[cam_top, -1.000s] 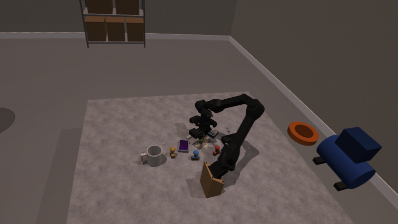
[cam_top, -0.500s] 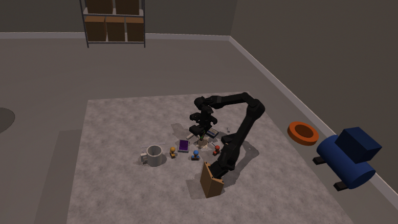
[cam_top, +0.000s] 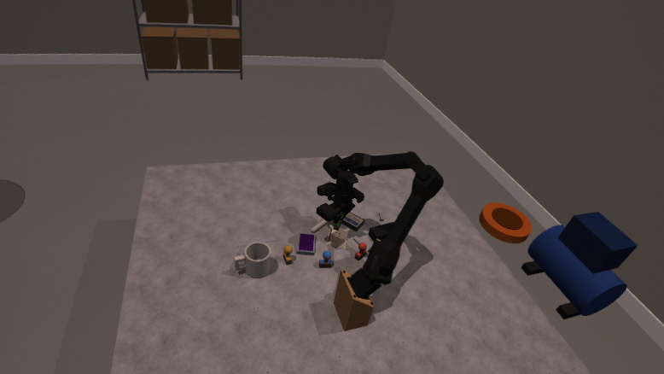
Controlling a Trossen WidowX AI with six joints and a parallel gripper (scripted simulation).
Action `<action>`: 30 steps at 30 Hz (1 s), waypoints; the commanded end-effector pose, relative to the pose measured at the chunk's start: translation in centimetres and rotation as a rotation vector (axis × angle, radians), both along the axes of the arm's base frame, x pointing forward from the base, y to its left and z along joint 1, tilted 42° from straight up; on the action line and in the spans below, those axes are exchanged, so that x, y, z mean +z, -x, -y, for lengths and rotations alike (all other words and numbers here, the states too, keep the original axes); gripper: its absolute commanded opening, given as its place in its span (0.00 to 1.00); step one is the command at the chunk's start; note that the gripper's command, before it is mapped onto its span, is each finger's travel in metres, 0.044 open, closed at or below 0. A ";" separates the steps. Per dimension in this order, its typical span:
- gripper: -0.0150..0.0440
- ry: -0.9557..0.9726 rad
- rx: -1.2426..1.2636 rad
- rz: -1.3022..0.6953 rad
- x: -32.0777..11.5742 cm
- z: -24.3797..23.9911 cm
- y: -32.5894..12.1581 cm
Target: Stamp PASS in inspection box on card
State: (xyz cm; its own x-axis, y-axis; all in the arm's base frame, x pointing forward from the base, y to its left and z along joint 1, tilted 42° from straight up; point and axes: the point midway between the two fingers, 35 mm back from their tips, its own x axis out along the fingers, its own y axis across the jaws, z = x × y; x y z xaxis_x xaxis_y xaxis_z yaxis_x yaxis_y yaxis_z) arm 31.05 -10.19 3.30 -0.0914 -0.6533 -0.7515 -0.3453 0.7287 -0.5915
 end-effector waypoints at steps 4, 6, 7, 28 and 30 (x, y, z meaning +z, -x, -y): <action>0.25 -0.002 -0.002 0.014 1.0 -0.7 -0.2; 0.25 -0.002 -0.002 0.015 1.0 -0.7 -0.3; 0.25 -0.003 -0.002 0.015 0.9 -0.8 -0.5; 0.25 -0.015 -0.003 0.023 -4.6 -7.2 -6.7; 0.25 -0.015 -0.004 0.024 -5.2 -7.9 -7.1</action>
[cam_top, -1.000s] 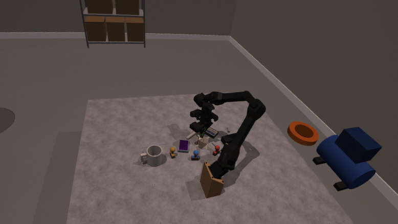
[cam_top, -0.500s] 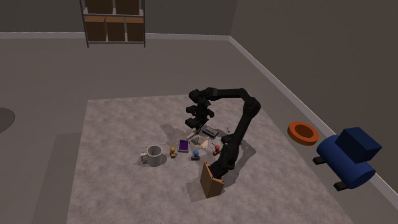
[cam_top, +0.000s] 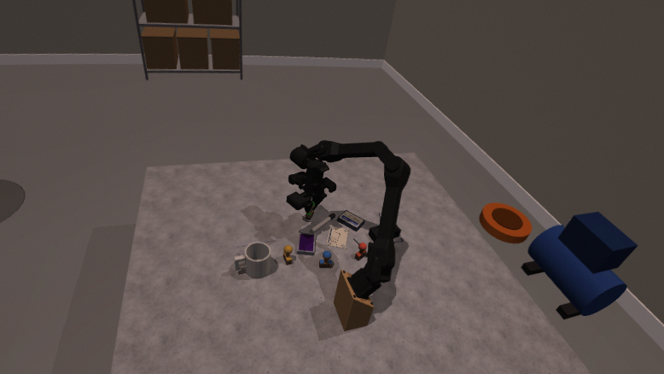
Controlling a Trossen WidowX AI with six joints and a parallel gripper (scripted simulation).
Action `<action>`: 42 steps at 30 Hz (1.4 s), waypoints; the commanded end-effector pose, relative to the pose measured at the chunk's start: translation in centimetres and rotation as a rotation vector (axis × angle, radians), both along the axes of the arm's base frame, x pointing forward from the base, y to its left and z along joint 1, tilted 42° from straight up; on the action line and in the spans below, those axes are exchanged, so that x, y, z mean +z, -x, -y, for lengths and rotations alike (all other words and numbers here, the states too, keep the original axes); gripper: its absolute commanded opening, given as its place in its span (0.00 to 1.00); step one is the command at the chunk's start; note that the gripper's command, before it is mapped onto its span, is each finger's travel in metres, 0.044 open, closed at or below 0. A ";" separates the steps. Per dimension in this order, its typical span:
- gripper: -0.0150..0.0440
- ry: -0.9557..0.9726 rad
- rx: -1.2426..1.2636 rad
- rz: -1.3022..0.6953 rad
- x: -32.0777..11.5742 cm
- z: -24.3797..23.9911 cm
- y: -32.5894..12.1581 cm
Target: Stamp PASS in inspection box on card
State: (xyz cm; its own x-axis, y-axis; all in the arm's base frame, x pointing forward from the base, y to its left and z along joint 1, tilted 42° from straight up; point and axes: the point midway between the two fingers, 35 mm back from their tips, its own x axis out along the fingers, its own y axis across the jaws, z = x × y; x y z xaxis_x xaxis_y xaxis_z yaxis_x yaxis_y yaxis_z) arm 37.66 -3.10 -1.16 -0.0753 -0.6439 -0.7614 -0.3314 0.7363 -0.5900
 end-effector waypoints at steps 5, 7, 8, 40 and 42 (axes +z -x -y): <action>0.25 -0.002 -0.004 0.003 -2.5 -2.6 -1.5; 0.25 -0.002 -0.004 0.003 -3.2 -3.3 -1.8; 0.25 -0.001 -0.005 0.003 -3.6 -3.7 -1.9; 0.25 0.002 -0.006 0.005 -8.5 -3.2 -2.4; 0.25 0.002 -0.006 0.005 -8.7 -3.0 -2.4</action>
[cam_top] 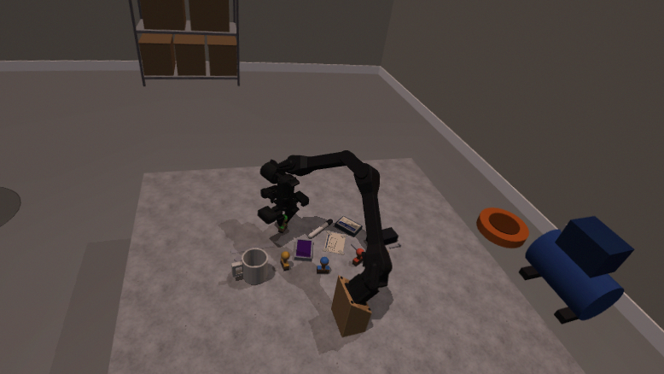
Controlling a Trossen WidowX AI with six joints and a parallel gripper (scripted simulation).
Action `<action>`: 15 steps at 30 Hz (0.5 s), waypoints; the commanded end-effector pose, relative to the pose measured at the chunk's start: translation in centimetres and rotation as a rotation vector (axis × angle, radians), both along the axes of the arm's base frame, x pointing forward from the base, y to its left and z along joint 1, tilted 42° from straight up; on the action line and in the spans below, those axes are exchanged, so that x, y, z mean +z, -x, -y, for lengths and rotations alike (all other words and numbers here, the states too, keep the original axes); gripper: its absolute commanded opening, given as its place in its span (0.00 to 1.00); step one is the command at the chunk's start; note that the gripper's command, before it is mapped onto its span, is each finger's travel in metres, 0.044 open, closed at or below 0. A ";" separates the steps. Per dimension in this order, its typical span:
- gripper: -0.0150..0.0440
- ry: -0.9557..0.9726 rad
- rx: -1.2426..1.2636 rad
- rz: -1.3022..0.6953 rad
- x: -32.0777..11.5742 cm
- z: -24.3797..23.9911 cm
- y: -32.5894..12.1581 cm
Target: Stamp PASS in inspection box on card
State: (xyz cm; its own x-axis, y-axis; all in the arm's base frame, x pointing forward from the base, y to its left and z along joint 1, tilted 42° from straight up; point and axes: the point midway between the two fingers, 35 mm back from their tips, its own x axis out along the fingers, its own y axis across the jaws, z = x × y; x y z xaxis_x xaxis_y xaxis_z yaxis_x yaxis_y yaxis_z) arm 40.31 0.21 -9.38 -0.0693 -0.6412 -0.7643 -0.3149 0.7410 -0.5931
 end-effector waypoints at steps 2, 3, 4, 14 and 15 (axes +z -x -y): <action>0.25 0.005 0.004 -0.011 -0.7 0.6 0.3; 0.25 0.005 0.004 -0.011 -0.8 0.7 0.3; 0.25 0.005 0.004 -0.011 -1.0 0.8 0.3; 0.25 0.007 0.003 -0.011 -2.2 1.9 0.6; 0.25 0.007 0.003 -0.011 -2.3 2.0 0.6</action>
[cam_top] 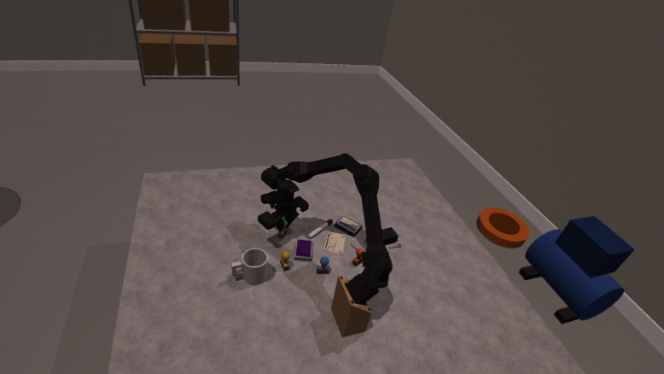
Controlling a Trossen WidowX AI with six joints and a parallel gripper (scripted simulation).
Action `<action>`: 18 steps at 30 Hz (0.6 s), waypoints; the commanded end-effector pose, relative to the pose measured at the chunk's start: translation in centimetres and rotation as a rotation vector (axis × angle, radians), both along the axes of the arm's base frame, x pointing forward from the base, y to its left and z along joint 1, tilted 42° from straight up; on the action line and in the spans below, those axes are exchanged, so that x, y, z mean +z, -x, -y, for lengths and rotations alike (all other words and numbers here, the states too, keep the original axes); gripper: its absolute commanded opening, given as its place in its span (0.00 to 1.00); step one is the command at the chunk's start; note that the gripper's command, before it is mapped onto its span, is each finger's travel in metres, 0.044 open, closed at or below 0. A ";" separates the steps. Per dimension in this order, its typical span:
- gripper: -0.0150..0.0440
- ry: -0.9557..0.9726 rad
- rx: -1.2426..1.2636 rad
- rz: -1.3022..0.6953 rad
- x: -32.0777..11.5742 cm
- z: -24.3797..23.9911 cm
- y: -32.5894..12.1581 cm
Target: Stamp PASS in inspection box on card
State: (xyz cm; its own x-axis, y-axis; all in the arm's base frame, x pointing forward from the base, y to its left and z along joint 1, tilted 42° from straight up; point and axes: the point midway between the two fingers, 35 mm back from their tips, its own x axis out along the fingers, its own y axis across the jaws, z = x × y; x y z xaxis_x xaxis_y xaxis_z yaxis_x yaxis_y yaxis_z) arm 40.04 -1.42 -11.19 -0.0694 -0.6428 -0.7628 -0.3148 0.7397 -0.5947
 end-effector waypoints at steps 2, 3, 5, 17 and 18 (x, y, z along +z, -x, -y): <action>0.25 0.005 0.003 -0.011 -0.7 0.5 0.4; 0.25 0.005 0.003 -0.011 -0.7 0.6 0.4; 0.25 0.005 0.003 -0.011 -0.8 0.6 0.4; 0.70 0.001 -0.001 -0.002 -0.5 0.5 0.2; 0.70 0.001 -0.001 -0.003 -0.3 0.3 0.1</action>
